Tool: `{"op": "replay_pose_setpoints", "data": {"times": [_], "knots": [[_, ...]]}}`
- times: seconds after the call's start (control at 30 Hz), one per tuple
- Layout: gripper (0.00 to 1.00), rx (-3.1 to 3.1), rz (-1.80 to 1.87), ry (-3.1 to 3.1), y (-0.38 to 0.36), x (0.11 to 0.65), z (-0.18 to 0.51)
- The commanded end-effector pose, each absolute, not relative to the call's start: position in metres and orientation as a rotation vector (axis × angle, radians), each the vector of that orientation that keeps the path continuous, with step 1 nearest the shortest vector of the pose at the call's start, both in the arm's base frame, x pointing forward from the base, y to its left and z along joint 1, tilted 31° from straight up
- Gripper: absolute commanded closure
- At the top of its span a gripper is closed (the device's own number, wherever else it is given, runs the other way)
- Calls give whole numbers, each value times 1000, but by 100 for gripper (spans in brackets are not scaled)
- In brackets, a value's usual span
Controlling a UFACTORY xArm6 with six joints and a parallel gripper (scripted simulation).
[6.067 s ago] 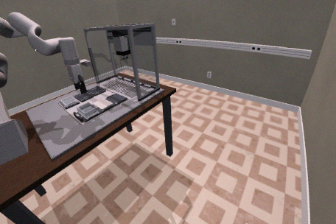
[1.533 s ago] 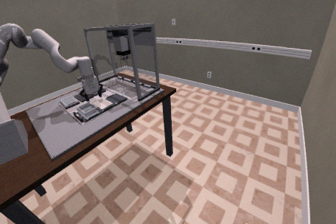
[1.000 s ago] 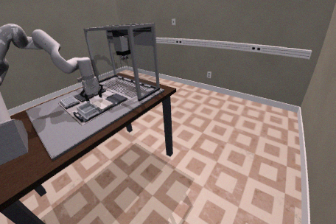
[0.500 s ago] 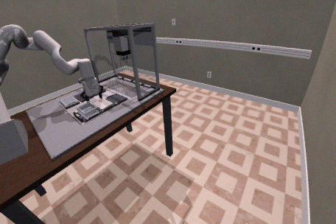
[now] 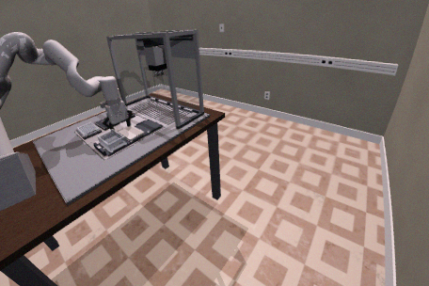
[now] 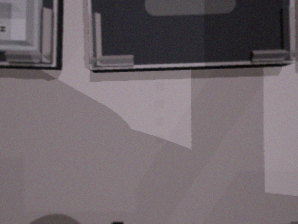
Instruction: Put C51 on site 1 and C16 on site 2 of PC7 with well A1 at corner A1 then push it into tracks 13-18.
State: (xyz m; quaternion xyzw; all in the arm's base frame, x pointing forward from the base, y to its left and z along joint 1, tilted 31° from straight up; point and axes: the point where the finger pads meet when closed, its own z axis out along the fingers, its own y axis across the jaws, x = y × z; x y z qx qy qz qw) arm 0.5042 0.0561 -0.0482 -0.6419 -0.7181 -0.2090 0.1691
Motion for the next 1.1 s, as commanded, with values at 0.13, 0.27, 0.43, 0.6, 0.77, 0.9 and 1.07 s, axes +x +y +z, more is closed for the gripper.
{"op": "replay_pose_setpoints", "data": {"times": [0.13, 0.27, 0.43, 0.6, 0.77, 0.9, 1.07], "knots": [[0, -1827, -598, -2043, 55, 506, -47], [0, -1827, -598, -2043, 53, 506, -48], [0, -1827, -598, -2043, 52, 506, -49], [0, -1827, -598, -2043, 50, 506, -50], [0, -1827, -598, -2043, 48, 507, -52], [0, -1827, -598, -2043, 46, 507, -53], [0, -1827, -598, -2043, 45, 507, -53]]}}
